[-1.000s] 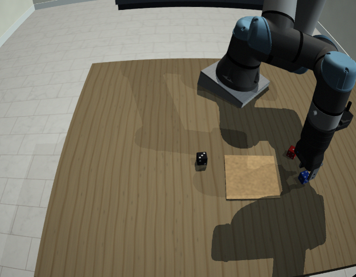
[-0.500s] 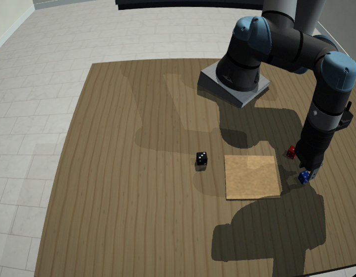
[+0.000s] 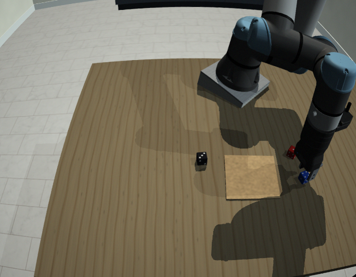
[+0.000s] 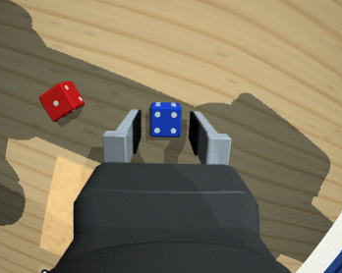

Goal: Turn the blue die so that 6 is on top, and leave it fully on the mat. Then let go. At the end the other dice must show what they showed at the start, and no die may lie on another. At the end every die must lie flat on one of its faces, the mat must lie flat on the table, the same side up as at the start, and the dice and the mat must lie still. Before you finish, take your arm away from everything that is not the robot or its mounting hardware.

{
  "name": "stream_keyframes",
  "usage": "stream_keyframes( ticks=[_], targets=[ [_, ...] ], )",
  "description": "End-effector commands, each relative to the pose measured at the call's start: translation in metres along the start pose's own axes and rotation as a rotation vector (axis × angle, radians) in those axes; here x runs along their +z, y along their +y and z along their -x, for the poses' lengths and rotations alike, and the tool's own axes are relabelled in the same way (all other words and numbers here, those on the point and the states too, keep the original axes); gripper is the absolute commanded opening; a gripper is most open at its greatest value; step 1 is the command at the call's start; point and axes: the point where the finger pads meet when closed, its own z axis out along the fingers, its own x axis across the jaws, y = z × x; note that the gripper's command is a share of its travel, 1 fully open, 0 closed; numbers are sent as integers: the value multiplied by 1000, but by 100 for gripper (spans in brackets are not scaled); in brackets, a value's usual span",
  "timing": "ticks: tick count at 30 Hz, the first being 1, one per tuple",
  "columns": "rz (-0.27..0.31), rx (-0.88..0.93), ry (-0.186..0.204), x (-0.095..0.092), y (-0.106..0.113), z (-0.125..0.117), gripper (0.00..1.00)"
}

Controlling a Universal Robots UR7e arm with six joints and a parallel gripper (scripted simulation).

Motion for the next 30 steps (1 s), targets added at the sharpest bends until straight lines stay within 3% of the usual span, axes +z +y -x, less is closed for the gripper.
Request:
stream_keyframes(
  ticks=[1, 16, 30],
  targets=[
    [0, 0, 1, 6, 0, 0, 79],
    [0, 0, 1, 27, 0, 0, 79],
    [0, 0, 1, 28, 0, 0, 79]
  ],
)
